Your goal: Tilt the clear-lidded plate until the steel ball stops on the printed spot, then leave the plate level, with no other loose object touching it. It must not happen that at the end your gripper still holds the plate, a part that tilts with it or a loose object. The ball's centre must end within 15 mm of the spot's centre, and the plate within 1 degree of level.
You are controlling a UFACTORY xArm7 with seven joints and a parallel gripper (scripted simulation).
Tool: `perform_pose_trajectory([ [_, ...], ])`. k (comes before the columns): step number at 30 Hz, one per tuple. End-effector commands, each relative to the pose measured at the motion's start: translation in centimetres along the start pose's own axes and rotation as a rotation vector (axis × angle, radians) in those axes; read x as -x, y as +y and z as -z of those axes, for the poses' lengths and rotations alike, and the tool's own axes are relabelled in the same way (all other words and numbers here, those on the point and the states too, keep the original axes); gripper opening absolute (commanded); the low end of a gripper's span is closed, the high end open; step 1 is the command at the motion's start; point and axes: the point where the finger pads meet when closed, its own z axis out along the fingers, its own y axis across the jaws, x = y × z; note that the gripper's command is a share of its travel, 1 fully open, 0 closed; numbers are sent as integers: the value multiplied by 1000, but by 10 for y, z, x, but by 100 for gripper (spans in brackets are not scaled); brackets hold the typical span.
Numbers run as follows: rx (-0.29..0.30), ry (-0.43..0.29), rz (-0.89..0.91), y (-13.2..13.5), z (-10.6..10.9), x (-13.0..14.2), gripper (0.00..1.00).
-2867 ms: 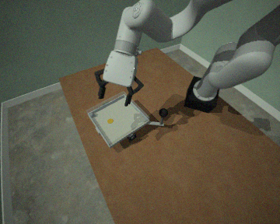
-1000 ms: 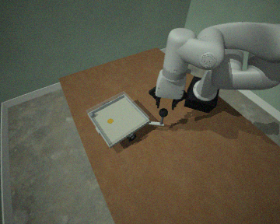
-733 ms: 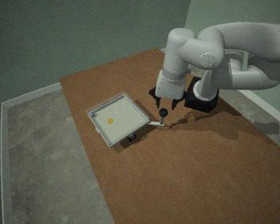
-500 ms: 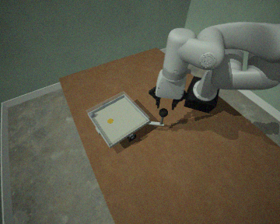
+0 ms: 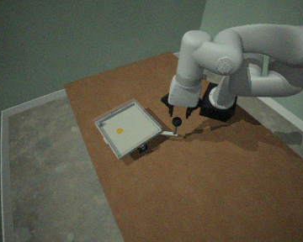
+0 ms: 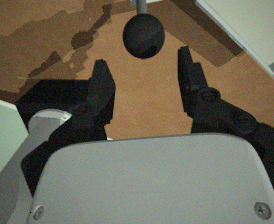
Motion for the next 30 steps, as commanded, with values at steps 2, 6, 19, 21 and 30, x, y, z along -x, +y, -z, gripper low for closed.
perform_pose_trajectory([
  [2,2,1,1,1,1,-1,61],
  [6,2,1,1,1,1,-1,61],
  [19,2,1,1,1,0,-1,61],
  [21,2,1,1,1,-1,-1,61],
  [30,2,1,1,1,-4,-1,61],
])
